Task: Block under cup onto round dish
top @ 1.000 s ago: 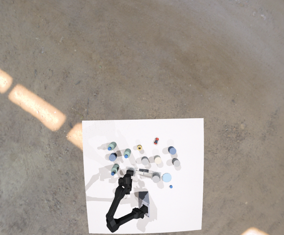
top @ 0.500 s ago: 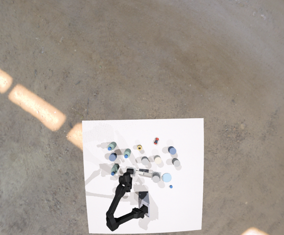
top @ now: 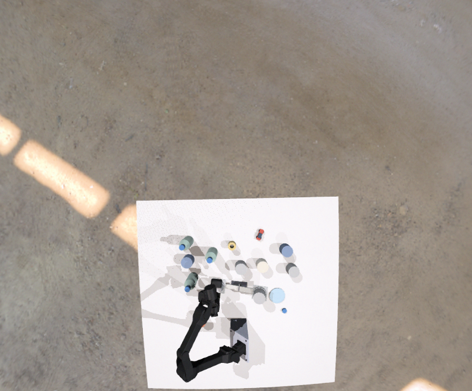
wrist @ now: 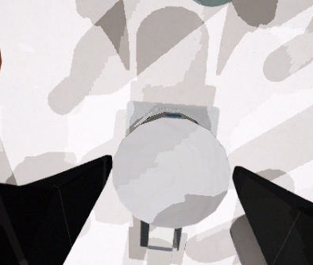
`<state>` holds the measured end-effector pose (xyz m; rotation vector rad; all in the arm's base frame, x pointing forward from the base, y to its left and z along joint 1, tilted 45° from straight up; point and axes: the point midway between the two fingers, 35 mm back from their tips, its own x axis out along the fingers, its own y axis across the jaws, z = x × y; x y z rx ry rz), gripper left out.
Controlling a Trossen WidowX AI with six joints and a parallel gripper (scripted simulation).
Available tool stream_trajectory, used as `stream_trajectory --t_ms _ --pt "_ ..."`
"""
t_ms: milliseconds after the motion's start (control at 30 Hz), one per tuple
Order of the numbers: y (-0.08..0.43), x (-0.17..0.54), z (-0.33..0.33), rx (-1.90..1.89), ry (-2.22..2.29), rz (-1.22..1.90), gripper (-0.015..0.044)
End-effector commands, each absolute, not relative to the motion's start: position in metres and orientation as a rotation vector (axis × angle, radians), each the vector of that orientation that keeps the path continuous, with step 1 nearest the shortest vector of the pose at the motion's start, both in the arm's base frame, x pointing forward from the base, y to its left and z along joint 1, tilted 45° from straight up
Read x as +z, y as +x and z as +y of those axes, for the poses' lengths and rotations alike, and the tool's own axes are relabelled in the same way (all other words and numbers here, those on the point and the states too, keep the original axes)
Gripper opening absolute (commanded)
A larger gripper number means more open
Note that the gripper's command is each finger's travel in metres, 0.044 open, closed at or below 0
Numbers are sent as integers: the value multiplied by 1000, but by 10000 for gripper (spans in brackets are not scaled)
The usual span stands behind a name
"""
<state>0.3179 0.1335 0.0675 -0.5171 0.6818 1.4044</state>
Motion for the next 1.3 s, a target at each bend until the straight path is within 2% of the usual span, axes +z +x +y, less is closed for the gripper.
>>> stream_trajectory --t_ms 0,433,533,800,1167,1200,1267 --pt "318 62 137 1401 -518 688 440" --pt "317 50 151 1402 -516 686 440" --pt "317 50 151 1402 -516 686 361" --pt "317 50 151 1402 -516 686 308" --pt "319 56 144 1401 -519 688 19" --pt "319 56 143 1401 -519 689 0" --pt "319 58 141 1401 -520 689 0"
